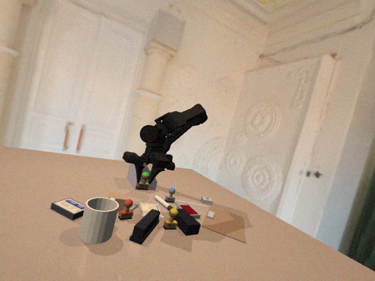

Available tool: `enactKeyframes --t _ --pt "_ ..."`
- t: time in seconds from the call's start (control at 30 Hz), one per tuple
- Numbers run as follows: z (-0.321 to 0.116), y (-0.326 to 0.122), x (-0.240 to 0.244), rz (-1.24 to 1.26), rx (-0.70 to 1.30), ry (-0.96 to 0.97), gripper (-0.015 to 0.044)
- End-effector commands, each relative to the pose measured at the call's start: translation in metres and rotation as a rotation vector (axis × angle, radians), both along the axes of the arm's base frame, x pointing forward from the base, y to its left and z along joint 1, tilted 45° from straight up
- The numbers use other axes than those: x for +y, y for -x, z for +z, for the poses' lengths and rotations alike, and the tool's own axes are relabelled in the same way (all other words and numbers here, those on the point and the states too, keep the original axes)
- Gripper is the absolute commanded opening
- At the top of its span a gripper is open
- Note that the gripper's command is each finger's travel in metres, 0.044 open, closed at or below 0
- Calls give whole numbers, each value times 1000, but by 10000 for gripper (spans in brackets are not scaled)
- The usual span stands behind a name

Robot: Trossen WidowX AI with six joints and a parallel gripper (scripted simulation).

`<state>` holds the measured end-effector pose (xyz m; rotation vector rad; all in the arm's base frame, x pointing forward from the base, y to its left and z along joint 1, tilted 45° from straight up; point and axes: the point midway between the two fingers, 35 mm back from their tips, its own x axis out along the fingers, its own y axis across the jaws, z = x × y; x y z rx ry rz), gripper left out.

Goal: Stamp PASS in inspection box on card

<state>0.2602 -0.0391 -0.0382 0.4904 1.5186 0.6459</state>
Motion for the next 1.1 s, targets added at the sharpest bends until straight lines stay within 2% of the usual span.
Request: enactKeyframes --t 0.0,0.4,0.8,1.07 --pt "19 -15 17 -8 -8 5 0" --pt "74 -36 78 -9 -14 -8 0" --pt "133 -32 145 6 -8 -57 0" --pt "136 -31 150 8 -7 -60 0"
